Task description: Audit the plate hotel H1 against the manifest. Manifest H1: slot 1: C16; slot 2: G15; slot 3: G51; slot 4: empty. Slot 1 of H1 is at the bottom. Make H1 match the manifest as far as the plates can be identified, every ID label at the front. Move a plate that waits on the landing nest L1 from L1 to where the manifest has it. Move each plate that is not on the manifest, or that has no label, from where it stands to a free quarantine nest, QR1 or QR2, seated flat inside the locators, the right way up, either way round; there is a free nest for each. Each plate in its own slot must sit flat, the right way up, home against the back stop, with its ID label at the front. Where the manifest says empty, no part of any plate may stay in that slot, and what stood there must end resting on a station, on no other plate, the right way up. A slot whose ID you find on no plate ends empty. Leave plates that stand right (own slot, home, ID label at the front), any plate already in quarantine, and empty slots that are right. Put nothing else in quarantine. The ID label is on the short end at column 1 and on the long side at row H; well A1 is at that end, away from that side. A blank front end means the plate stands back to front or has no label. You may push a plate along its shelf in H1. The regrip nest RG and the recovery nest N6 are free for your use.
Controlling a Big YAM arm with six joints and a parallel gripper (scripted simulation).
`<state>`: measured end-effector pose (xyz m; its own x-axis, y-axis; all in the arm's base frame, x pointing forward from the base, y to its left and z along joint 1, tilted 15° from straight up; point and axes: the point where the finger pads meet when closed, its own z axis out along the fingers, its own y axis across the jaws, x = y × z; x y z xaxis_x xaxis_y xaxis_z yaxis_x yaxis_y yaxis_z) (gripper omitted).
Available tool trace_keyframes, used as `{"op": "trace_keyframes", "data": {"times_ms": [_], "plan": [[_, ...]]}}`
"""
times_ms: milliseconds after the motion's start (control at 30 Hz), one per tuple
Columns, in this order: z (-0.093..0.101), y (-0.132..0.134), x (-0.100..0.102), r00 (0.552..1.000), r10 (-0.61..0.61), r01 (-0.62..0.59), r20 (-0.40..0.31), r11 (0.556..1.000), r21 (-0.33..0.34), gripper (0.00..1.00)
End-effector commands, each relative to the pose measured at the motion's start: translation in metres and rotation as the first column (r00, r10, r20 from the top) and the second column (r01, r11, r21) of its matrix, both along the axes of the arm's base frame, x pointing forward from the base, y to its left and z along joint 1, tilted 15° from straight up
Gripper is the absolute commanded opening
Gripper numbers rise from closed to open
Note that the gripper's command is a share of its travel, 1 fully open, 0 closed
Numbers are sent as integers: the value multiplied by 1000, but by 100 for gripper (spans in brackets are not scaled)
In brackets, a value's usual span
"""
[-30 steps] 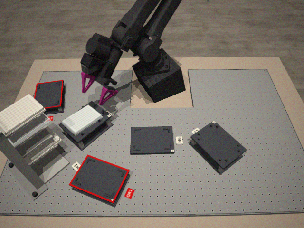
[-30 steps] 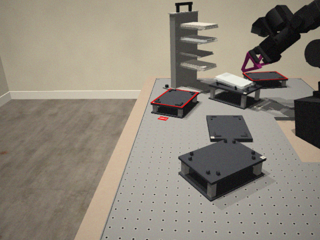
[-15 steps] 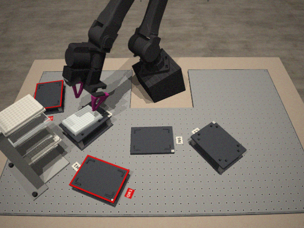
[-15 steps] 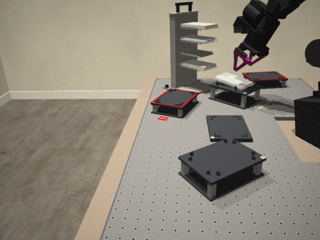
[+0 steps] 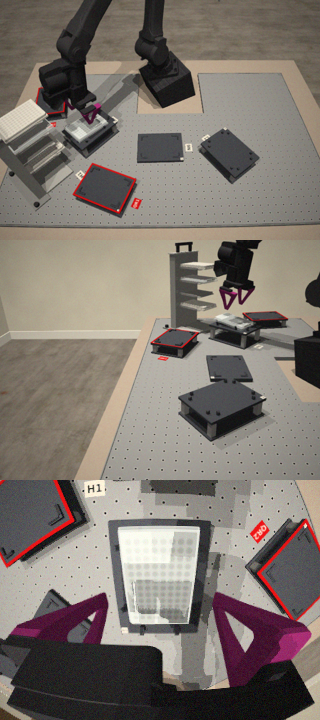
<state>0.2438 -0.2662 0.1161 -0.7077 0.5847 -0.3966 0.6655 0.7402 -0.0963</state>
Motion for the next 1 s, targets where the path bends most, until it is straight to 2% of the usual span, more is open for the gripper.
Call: {"op": "trace_keyframes", "data": {"times_ms": [0,67,267,300,633,700,733,833,967], "plan": [[23,-7,14,1000,-12,12,-18,1000,24,100],[22,-7,14,998,-15,19,-59,998,60,100],[16,-9,14,996,-20,28,-87,996,87,100],[0,-3,6,995,-21,31,-100,995,100,100],[-18,-6,2,994,-23,34,-108,994,105,100],[-18,-6,2,994,-23,34,-108,994,105,100],[-8,-7,3,996,-25,32,-85,996,82,100],[-23,-8,2,994,-23,35,-109,994,105,100],[-28,-9,2,994,-20,31,-110,994,104,100]]}}
